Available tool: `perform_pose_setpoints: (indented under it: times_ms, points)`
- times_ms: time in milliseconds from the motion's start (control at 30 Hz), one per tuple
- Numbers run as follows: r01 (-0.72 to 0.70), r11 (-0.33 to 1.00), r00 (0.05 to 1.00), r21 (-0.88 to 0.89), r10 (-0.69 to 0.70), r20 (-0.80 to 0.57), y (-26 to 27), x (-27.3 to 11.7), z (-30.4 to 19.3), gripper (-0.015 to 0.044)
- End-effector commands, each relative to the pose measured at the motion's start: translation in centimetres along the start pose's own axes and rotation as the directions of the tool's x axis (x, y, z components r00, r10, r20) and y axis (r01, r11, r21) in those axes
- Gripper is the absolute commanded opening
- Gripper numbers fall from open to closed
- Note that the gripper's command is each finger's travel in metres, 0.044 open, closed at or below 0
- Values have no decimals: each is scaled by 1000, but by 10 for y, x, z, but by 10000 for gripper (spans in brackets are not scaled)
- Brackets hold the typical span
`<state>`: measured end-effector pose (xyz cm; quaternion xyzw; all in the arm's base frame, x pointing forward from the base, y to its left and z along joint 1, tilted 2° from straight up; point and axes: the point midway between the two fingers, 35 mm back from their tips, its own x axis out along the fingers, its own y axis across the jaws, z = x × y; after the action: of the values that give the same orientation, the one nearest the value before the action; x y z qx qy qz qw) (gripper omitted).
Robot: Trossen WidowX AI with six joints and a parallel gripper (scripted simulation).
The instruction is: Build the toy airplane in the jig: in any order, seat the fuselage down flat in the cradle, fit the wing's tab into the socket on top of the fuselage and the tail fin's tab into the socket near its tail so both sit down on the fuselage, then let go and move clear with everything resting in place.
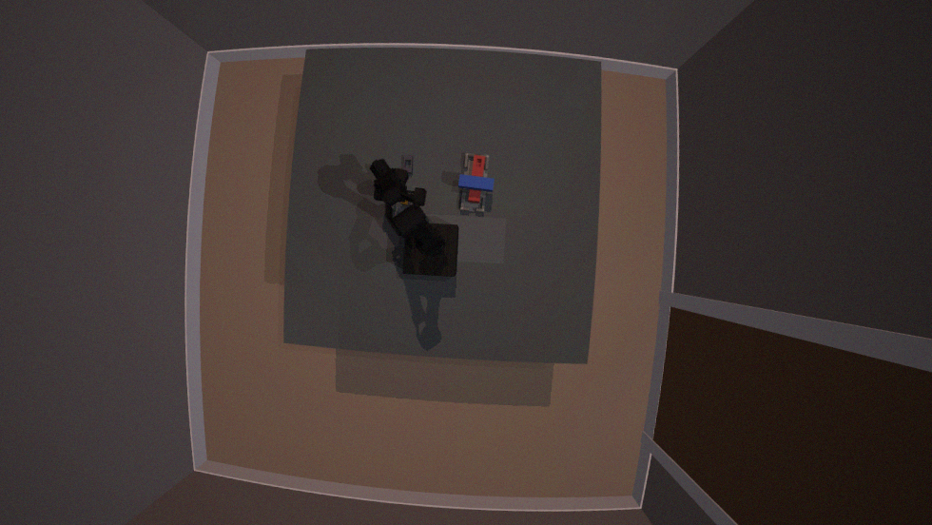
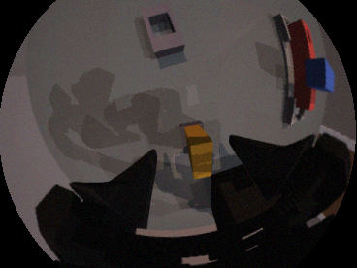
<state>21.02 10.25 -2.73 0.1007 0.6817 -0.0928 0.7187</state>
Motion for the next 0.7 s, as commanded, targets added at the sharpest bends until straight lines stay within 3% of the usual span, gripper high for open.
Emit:
perform_pose_setpoints:
  times_ms: [0,67,567,667]
  points:
    - [8,1000,1000,1,-8,-3,-2,8,-2,440]
    - [8,1000,1000,1,-8,-3,-2,9,-2,440]
    - [8,1000,1000,1,-8,-3,-2,9,-2,46]
    - [8,1000,1000,1,-8,-3,-2,9,-2,26]
